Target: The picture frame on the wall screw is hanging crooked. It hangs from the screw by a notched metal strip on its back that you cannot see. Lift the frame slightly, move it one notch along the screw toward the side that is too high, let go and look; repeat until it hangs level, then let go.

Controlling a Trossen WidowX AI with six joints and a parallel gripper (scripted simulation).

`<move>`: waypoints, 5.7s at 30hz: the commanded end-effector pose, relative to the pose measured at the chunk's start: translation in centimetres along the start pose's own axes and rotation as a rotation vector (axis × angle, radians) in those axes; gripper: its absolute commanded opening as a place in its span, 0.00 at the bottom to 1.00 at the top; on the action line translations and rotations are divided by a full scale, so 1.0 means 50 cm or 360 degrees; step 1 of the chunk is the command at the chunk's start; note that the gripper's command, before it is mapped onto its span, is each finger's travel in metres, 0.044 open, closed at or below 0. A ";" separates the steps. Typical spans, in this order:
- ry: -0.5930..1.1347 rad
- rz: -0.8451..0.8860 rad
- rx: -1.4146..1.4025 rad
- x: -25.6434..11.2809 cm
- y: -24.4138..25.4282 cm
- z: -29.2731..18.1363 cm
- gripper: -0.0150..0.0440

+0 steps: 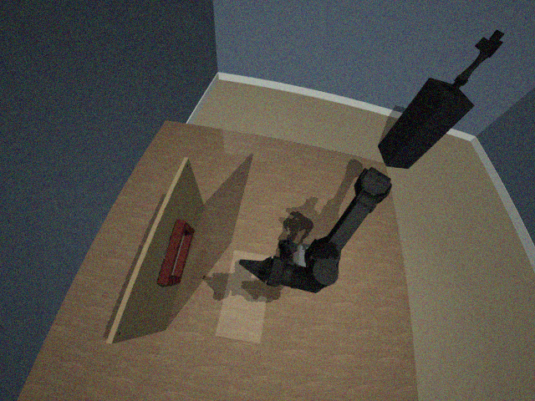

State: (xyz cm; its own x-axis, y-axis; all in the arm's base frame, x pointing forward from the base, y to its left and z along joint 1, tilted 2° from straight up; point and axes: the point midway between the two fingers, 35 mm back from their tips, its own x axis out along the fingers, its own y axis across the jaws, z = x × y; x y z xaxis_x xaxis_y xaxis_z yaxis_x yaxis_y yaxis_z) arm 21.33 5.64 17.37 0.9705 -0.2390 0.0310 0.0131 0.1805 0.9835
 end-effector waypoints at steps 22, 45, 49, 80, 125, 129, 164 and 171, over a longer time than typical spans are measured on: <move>0.0009 0.0005 0.0014 0.000 0.001 -0.001 0.69; 0.0009 0.0005 0.0014 0.000 0.001 -0.001 0.69; 0.0009 0.0005 0.0014 0.000 0.001 -0.001 0.69; 0.0084 0.0035 0.0041 0.097 -0.035 -0.025 0.69; 0.0139 0.0056 0.0101 0.300 -0.066 -0.040 0.69; 0.0139 0.0057 0.0101 0.309 -0.066 -0.041 0.69; 0.0138 0.0062 0.0101 0.378 -0.061 -0.046 0.69; 0.0138 0.0062 0.0101 0.378 -0.061 -0.046 0.69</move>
State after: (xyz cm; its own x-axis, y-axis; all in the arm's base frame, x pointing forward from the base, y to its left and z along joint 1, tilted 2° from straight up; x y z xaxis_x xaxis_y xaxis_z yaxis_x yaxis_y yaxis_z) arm 40.14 2.70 14.53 0.9866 -0.1532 0.0566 -0.0364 0.1320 0.9906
